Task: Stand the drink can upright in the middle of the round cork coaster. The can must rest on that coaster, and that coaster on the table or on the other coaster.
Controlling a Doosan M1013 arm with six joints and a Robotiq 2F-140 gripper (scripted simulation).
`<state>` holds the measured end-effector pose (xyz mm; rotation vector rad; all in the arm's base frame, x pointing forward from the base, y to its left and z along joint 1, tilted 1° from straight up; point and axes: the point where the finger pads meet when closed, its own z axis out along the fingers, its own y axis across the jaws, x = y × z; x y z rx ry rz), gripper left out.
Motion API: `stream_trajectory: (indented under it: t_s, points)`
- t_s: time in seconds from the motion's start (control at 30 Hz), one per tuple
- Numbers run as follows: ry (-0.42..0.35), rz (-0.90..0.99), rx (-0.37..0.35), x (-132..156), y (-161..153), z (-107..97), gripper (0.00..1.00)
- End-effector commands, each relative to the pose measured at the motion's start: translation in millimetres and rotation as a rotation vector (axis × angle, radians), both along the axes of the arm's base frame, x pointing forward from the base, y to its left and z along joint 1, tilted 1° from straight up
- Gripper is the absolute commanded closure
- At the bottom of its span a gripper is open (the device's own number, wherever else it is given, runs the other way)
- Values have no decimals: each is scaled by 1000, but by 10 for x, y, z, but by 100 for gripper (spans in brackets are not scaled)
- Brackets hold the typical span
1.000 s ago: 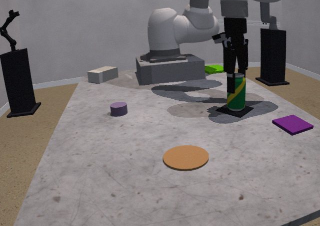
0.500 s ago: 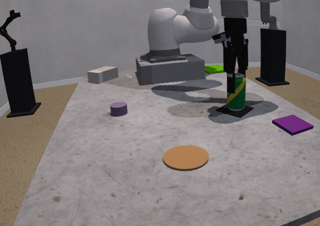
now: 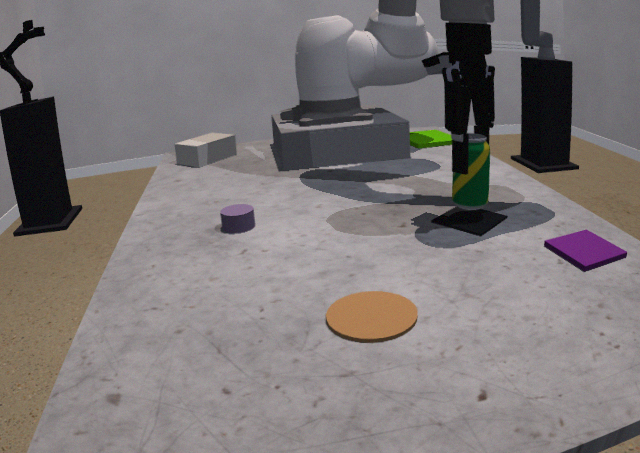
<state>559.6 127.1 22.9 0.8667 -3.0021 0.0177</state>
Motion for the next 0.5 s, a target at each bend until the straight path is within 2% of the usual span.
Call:
stream_trajectory:
  t_s: [0.0, 0.27, 0.47]
  points:
    - [-8, -2, 3, 46, 39, 276, 90]
    - [-8, -1, 3, 47, 49, 709, 90]
    - [-8, -1, 3, 44, 47, 794, 90]
